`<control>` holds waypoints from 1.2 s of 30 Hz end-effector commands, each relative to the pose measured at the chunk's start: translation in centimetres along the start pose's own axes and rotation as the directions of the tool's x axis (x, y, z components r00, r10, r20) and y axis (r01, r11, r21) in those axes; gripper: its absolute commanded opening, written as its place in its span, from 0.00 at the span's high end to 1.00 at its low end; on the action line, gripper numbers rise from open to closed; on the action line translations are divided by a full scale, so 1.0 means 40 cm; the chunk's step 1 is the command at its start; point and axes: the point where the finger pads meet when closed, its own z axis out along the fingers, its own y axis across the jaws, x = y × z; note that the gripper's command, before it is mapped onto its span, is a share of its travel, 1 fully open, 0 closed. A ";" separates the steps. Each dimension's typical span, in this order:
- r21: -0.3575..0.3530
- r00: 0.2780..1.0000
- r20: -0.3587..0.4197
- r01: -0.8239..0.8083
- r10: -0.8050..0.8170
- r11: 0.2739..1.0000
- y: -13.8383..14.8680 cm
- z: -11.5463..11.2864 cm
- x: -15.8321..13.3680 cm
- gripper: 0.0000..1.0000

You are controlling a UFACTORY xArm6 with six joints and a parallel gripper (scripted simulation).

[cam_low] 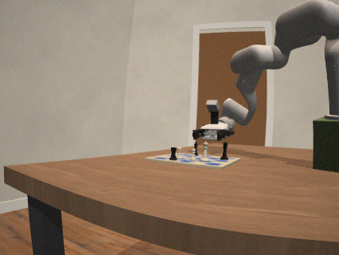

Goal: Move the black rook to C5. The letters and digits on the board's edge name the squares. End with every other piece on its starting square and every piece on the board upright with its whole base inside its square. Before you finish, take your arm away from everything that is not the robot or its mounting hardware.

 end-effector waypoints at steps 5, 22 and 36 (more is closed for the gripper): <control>0.000 1.000 0.002 0.003 -0.003 1.000 0.002 -0.003 0.004 0.00; 0.000 1.000 0.002 0.003 -0.003 1.000 0.002 -0.003 0.004 0.00; 0.000 1.000 0.002 0.003 -0.003 1.000 0.002 -0.005 0.013 0.00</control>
